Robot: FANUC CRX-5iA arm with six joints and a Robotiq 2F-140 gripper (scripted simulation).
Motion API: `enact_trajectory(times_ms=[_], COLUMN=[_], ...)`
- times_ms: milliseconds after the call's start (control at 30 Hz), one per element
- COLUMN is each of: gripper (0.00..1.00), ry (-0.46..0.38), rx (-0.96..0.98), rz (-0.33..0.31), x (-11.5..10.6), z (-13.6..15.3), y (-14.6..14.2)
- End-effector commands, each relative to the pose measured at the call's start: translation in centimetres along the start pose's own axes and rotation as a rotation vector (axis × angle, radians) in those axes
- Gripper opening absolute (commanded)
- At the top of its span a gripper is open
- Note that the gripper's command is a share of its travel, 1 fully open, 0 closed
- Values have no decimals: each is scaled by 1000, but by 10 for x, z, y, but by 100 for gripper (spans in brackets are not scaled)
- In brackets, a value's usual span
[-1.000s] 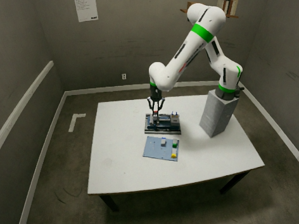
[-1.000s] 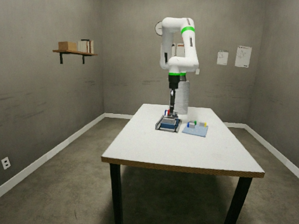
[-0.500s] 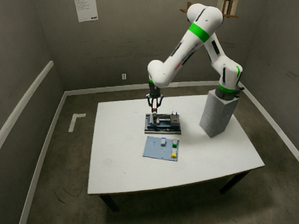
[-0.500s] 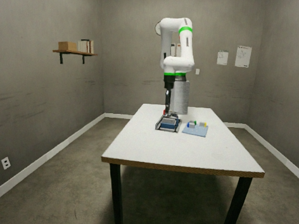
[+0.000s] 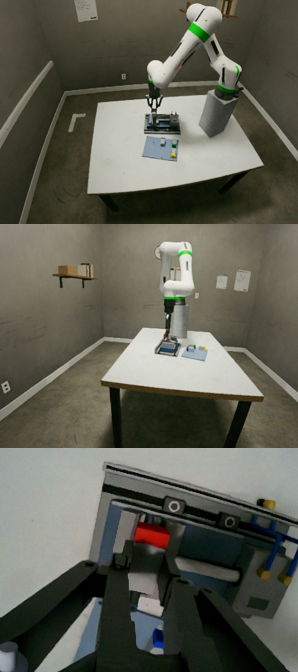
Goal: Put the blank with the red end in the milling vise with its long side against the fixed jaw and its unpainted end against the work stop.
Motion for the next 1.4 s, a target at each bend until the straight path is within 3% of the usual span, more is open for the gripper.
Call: enact_trajectory(times_ms=[0, 1367], gripper=[10, 10], ry=[0, 0], rx=[0, 0], rz=[-2, -2], x=[-1, -1], z=[1, 9], y=[-1, 0])
Point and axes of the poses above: the point where the finger pads meet when closed, its own x axis out along the fingers, its own y axis across the jaws, z = x × y, the point moved 8 cm from there along -x, back along the fingers, and after that the axes turned 8 degrees about -x, right-handed, at the moved point
